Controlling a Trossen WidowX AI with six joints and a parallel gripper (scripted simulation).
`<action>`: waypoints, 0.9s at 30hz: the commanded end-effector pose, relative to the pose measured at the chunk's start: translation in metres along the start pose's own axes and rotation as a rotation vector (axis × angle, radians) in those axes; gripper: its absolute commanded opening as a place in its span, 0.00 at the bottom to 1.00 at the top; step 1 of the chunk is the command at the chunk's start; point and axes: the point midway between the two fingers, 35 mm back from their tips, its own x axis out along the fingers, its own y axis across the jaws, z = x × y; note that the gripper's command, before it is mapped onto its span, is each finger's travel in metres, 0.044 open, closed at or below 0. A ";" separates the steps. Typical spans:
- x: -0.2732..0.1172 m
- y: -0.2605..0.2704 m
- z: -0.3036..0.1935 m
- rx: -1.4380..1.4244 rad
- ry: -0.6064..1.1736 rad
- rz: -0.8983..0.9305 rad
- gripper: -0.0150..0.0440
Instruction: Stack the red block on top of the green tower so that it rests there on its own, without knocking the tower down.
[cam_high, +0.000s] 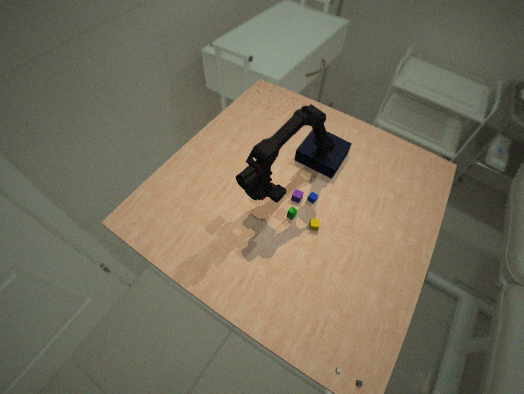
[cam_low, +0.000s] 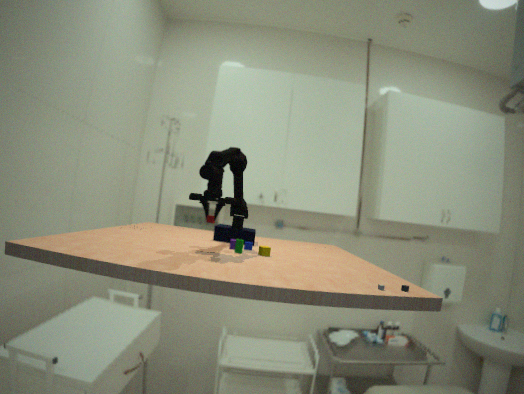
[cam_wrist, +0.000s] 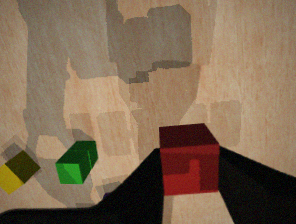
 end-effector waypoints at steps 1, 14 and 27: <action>-0.004 0.031 -0.008 -0.002 -0.011 -0.003 0.25; -0.001 0.112 -0.050 -0.001 -0.007 0.005 0.25; 0.028 0.125 -0.060 0.000 -0.005 0.007 0.25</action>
